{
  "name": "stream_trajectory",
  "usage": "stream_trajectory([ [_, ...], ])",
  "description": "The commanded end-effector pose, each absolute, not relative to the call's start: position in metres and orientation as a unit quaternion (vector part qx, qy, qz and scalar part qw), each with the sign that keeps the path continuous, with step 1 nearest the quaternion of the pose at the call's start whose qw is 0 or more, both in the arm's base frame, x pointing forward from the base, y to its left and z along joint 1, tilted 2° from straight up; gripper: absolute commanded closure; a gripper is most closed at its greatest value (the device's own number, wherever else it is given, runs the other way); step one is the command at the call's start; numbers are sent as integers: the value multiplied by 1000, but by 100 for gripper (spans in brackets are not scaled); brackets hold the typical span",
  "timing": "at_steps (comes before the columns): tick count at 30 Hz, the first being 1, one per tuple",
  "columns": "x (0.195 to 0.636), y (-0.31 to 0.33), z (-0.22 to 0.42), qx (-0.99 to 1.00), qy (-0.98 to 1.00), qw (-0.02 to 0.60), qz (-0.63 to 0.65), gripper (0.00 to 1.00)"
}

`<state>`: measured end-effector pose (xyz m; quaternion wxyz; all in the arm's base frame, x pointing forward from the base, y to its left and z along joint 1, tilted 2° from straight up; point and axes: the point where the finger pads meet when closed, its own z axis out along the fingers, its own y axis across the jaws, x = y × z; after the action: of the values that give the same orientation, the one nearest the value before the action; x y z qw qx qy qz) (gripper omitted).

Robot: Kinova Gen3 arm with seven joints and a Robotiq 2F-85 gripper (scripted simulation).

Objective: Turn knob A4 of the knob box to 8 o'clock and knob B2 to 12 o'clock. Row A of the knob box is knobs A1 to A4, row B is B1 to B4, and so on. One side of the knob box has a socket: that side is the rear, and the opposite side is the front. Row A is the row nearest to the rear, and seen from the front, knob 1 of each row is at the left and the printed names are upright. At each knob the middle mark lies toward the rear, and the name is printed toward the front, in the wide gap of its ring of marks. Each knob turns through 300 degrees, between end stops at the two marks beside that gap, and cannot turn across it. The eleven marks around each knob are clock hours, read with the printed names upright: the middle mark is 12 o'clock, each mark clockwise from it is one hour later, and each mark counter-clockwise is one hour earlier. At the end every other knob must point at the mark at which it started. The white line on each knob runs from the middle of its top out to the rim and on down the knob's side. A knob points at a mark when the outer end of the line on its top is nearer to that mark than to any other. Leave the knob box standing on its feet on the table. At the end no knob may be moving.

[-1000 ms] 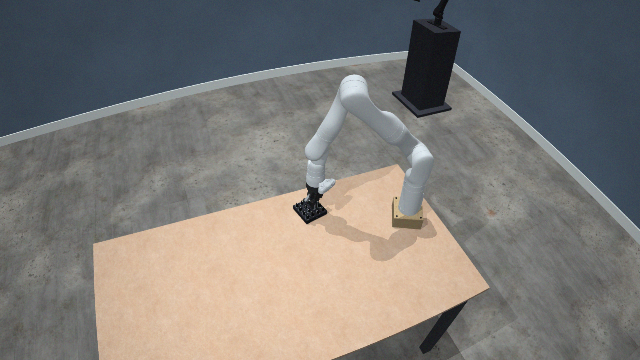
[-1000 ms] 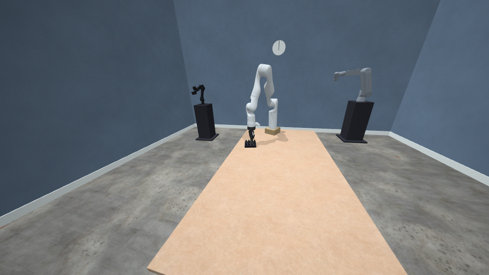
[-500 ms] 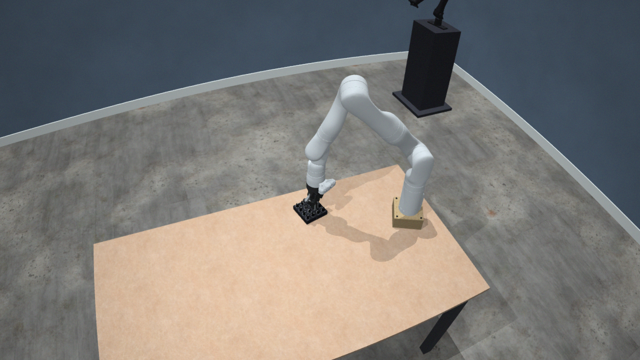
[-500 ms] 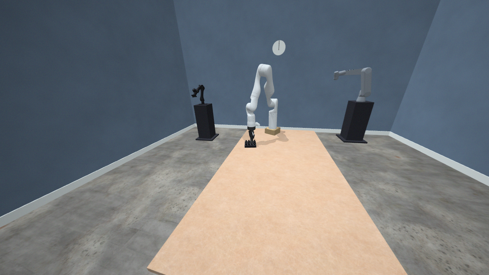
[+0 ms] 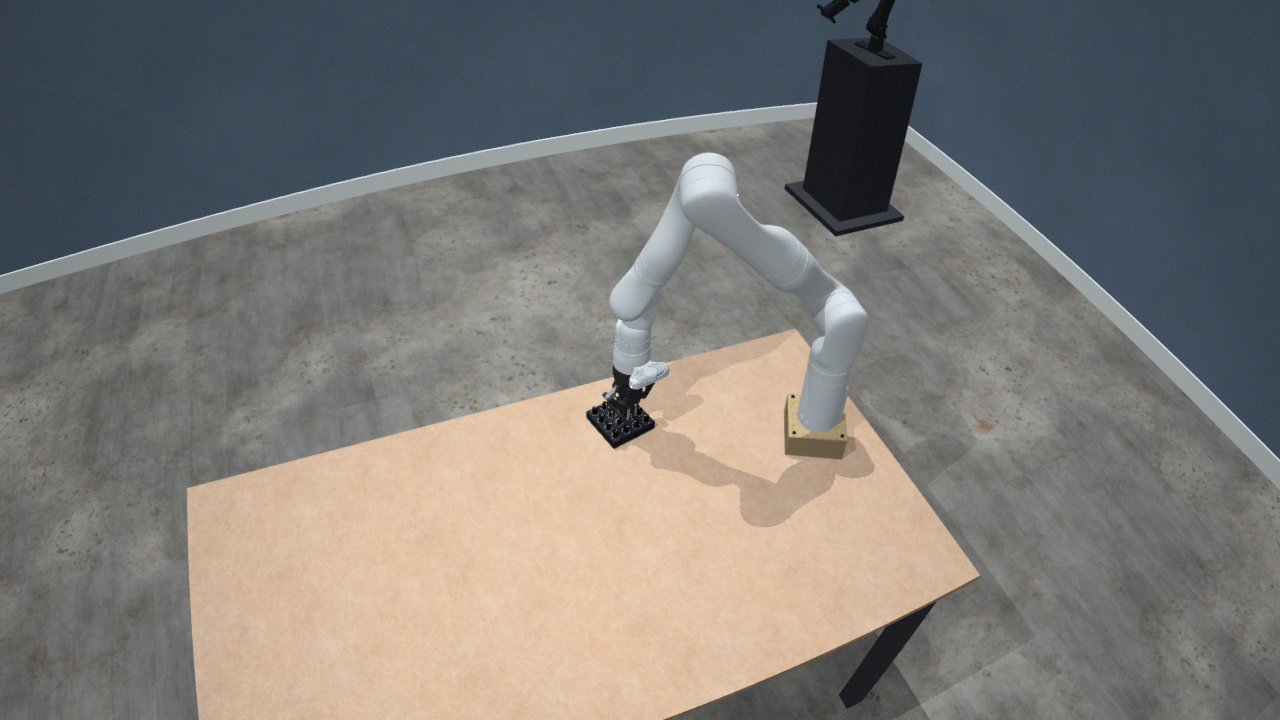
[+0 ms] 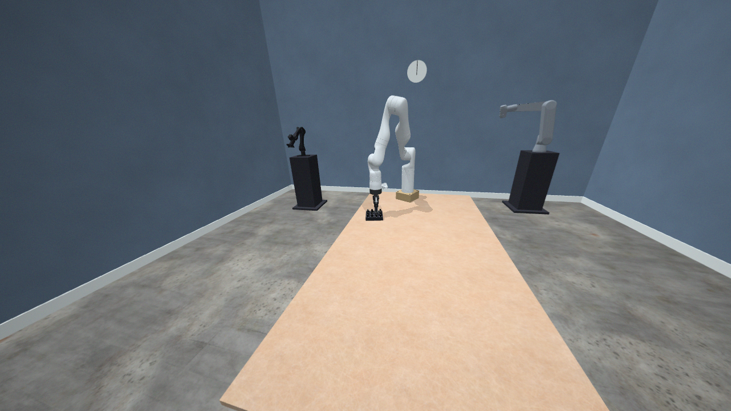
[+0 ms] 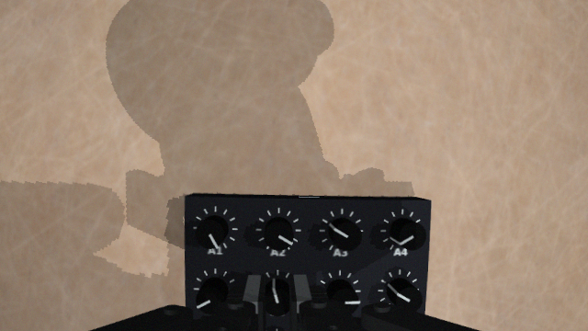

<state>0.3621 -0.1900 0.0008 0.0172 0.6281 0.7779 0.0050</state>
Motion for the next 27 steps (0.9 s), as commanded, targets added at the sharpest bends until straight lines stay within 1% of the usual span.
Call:
stream_trajectory([
  [1,362,-190,0,647,762,17,3,92],
  [14,362,-190,0,723,691,16,5,92],
  [27,362,-190,0,729,684,16,5,92],
])
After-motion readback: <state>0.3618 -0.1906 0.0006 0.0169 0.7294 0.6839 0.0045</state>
